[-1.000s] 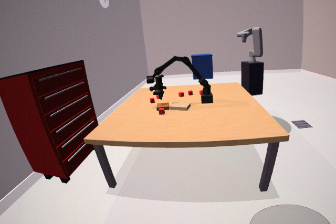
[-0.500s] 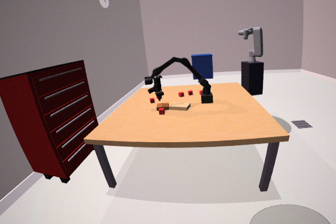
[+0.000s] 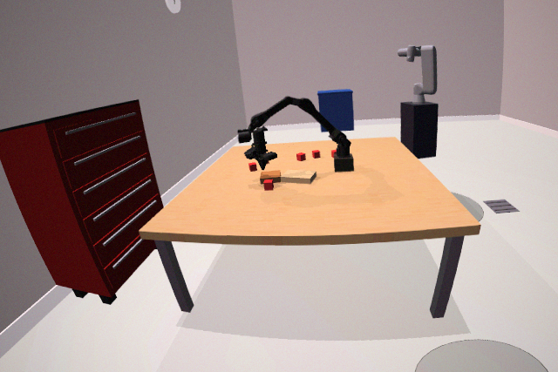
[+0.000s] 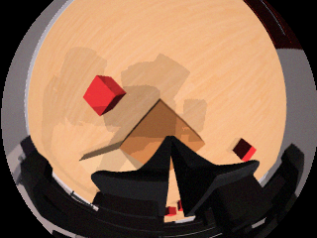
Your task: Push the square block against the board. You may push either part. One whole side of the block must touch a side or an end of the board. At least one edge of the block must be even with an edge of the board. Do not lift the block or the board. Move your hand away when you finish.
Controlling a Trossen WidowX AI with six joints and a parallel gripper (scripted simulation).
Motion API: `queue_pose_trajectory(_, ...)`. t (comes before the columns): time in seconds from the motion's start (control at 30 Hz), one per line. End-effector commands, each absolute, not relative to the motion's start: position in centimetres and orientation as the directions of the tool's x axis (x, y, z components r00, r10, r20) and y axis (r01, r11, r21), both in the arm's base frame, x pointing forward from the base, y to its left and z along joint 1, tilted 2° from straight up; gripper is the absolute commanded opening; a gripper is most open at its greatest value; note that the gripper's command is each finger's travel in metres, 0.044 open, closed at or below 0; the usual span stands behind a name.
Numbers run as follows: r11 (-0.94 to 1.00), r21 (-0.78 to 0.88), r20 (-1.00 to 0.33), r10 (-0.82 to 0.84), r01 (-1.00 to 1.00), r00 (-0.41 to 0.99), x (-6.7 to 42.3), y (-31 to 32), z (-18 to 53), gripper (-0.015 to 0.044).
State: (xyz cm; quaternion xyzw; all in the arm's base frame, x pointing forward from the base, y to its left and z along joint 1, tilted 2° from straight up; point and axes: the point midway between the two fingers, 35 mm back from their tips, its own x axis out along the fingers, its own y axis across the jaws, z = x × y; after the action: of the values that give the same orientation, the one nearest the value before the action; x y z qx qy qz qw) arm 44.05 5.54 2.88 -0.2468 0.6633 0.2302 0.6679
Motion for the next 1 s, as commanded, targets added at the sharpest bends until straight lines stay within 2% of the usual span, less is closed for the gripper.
queue_pose_trajectory(0.0,0.691,-0.019,-1.0,-0.015,-0.722,0.012,44.2,6.5,2.8,0.0)
queue_pose_trajectory(0.33,0.406,-0.017,-1.0,-0.013,-0.914,0.012,44.6,8.9,2.7,0.0)
queue_pose_trajectory(0.67,0.079,-0.013,-1.0,-0.011,-0.997,0.012,44.9,11.4,2.6,0.0)
queue_pose_trajectory(0.83,0.057,-0.013,-1.0,-0.011,-0.998,0.012,44.9,11.6,2.3,0.0)
queue_pose_trajectory(0.97,0.057,-0.013,-1.0,-0.011,-0.998,0.012,44.9,11.5,-2.6,0.0)
